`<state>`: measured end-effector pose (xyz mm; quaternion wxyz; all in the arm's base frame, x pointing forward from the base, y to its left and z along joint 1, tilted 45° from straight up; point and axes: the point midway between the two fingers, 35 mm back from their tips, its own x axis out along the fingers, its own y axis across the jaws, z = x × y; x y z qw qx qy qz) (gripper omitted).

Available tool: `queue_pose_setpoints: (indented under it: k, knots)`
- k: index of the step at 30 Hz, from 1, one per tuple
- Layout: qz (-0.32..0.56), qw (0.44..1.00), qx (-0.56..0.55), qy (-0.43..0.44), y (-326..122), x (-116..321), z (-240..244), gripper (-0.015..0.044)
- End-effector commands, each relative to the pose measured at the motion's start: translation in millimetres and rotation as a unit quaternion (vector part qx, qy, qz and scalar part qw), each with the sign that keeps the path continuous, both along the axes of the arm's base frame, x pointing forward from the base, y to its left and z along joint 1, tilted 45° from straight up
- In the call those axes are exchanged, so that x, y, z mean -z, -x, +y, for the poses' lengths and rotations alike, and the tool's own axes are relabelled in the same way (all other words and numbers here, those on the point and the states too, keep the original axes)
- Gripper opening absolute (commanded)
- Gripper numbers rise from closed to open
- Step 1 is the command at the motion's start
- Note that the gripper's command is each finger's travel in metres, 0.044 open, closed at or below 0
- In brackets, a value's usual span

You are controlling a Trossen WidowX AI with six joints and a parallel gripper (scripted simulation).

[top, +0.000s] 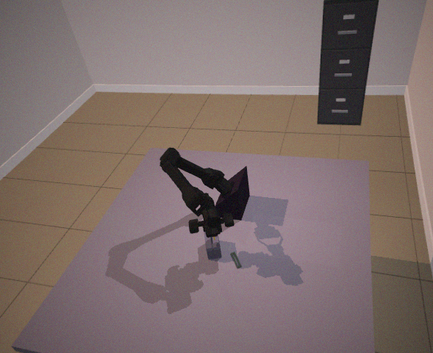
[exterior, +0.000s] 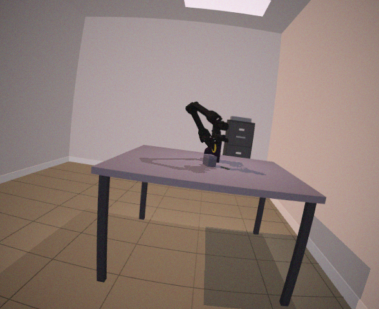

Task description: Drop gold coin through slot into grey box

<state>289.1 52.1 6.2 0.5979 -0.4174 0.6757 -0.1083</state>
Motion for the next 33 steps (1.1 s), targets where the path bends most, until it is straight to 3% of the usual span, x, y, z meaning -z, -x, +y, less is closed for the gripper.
queue_pose_setpoints:
  k: [1, 33]
  knots:
    - [0.001, 1.000, -0.004, 0.003, 3.7, -5.6, -7.7, 0.0000]
    - [0.001, 1.000, 0.001, 0.001, 7.4, -11.5, -15.2, 0.0000]
